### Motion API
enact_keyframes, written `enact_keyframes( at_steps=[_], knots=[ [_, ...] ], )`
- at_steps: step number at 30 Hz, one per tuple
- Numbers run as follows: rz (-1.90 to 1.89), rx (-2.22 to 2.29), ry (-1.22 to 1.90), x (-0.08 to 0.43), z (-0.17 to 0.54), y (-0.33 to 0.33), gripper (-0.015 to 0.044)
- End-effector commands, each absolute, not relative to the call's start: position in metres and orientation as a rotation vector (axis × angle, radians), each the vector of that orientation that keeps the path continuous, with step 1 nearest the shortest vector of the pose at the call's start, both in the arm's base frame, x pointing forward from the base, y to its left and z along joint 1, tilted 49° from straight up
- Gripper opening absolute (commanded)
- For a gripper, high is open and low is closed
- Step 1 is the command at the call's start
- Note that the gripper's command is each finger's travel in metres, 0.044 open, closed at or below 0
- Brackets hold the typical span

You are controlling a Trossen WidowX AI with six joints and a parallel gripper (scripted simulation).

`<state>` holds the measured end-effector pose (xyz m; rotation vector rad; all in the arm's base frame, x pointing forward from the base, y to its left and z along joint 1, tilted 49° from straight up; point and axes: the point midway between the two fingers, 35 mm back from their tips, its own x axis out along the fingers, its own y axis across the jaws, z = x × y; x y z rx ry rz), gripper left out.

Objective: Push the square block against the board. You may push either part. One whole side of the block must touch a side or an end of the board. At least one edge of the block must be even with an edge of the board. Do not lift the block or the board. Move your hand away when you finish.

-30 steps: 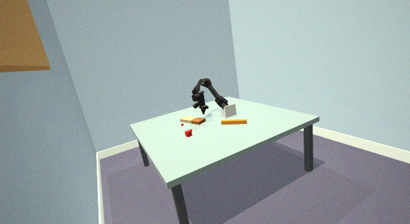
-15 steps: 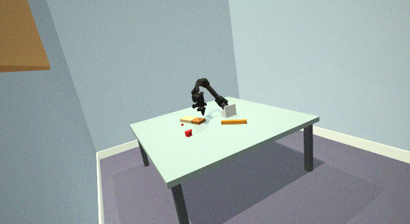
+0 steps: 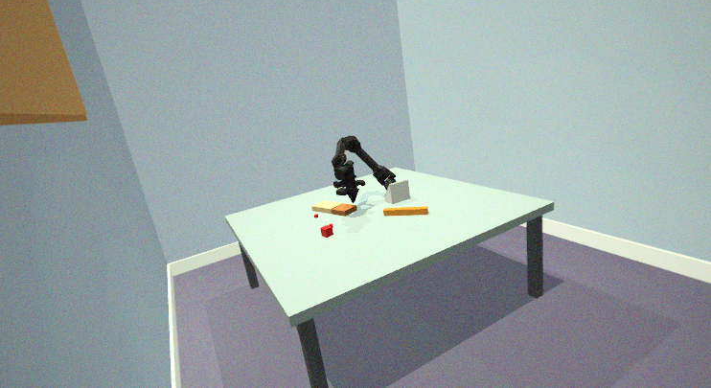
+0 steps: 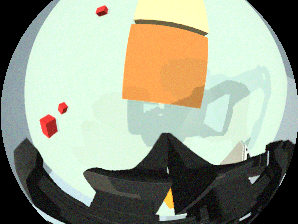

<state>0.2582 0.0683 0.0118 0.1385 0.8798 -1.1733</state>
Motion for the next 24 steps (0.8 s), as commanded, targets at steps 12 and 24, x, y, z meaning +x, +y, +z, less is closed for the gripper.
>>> enact_keyframes(
  at_steps=[12, 24],
  knots=[
    [-1.204, 0.192, 0.843, 0.265, -0.028, 0.03, 0.0],
    [-1.202, 0.192, 0.844, 0.27, -0.022, 0.026, 0.0]
  ],
)
